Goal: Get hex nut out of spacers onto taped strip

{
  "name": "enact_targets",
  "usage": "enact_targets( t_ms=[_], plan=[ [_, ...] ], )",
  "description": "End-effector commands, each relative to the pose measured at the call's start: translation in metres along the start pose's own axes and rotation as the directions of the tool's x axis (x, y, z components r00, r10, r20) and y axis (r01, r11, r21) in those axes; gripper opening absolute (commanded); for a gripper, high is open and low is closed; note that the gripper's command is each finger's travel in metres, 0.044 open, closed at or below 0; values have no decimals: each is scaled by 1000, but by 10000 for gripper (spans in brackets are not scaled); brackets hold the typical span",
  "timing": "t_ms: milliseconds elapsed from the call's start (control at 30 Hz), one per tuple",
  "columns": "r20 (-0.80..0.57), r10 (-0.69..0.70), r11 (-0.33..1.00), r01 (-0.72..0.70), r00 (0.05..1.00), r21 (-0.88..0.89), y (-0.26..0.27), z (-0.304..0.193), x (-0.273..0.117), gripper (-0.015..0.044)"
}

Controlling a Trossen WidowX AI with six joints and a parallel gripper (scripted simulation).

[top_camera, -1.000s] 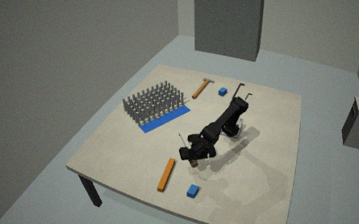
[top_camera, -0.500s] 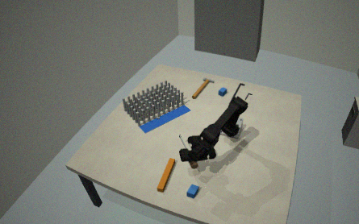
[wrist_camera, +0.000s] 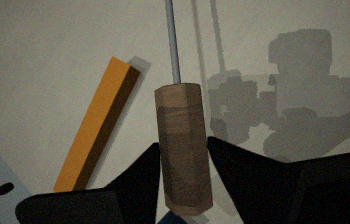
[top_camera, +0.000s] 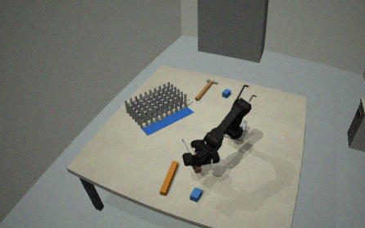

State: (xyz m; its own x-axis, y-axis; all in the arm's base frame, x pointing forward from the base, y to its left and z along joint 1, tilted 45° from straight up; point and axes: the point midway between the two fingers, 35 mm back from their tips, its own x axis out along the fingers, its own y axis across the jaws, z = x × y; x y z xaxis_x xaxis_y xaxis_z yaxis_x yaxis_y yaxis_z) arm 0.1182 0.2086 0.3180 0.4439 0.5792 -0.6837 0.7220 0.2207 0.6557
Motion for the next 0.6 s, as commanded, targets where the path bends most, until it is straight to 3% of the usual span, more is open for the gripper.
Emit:
enact_targets(
  t_ms=[0, 567],
  plan=[
    [9, 2, 1000, -2, 1000, 4, -1, 0, 4, 0],
    [9, 3, 1000, -3, 1000, 4, -6, -4, 15, 0]
  ],
)
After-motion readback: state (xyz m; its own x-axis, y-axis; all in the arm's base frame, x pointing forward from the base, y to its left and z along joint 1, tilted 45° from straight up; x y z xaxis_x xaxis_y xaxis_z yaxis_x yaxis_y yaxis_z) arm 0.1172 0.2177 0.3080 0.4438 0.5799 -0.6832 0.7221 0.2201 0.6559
